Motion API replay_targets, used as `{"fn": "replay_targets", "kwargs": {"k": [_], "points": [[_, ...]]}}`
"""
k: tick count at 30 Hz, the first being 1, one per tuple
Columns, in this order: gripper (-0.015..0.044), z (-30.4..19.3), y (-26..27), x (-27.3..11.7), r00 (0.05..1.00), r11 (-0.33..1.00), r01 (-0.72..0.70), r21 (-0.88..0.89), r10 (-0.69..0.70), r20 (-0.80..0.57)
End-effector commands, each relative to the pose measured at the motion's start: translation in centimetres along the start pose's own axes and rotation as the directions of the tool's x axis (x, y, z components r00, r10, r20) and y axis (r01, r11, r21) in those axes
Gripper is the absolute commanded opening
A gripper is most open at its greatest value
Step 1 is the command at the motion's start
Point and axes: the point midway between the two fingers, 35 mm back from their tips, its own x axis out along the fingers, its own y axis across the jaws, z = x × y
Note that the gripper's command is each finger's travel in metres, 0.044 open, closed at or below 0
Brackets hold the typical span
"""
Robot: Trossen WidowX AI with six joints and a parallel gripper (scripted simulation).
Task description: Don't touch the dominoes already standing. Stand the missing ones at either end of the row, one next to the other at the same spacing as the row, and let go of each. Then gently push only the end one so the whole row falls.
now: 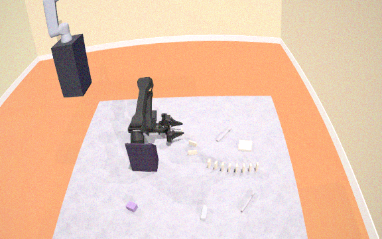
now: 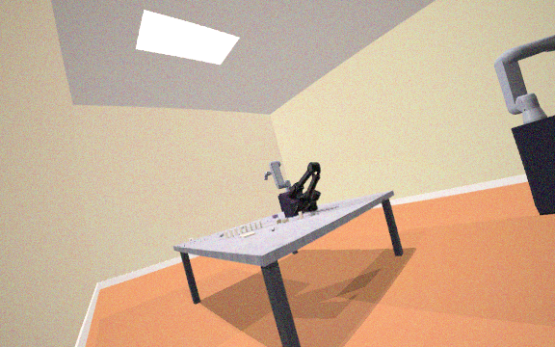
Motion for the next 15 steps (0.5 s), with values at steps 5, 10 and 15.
{"fn": "replay_targets", "kwargs": {"k": [5, 10, 15], "points": [[0.044, 2.3, 0.3, -0.2, 1.0, 1.0, 0.002, 0.005, -0.002, 0.003], [0.044, 4.8, 0.1, -0.7, 1.0, 1.0, 0.0, 0.001, 0.0, 0.001], [0.044, 4.8, 0.3, -0.3, 1.0, 1.0, -0.003, -0.015, 0.003, -0.008]]}}
